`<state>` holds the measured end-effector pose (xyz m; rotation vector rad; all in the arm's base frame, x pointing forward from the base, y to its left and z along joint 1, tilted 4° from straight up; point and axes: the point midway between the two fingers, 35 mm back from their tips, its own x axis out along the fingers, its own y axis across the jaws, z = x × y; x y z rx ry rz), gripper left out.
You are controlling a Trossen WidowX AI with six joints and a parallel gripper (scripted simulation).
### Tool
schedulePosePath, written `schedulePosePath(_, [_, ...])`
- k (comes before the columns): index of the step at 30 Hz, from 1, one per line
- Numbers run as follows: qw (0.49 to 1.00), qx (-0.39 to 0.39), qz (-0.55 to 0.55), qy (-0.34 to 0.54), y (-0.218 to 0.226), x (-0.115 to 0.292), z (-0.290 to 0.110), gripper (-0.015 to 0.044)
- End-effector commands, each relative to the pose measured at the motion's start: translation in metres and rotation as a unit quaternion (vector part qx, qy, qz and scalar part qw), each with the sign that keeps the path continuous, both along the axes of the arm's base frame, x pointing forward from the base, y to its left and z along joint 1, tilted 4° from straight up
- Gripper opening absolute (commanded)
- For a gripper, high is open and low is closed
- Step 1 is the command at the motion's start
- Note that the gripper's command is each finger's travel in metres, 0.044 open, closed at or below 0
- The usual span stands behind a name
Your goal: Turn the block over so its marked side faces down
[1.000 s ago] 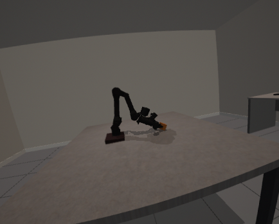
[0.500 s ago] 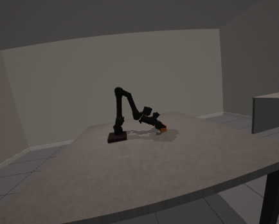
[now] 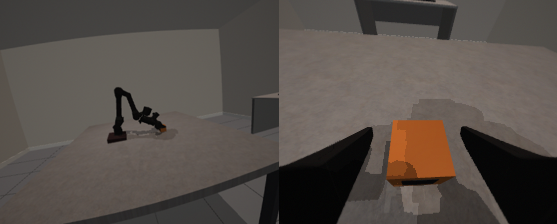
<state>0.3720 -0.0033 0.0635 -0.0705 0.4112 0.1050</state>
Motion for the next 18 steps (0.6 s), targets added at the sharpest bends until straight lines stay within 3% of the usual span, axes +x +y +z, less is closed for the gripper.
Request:
schedulePosePath(1, [1.0, 0.003, 0.001, 0.0, 0.001, 0.0, 0.0, 0.044])
schedulePosePath(13, [1.0, 0.003, 0.001, 0.003, 0.0, 0.001, 0.0, 0.044])
schedulePosePath(18, [0.996, -0.004, -0.005, 0.086, 0.0, 0.012, 0.009, 0.044])
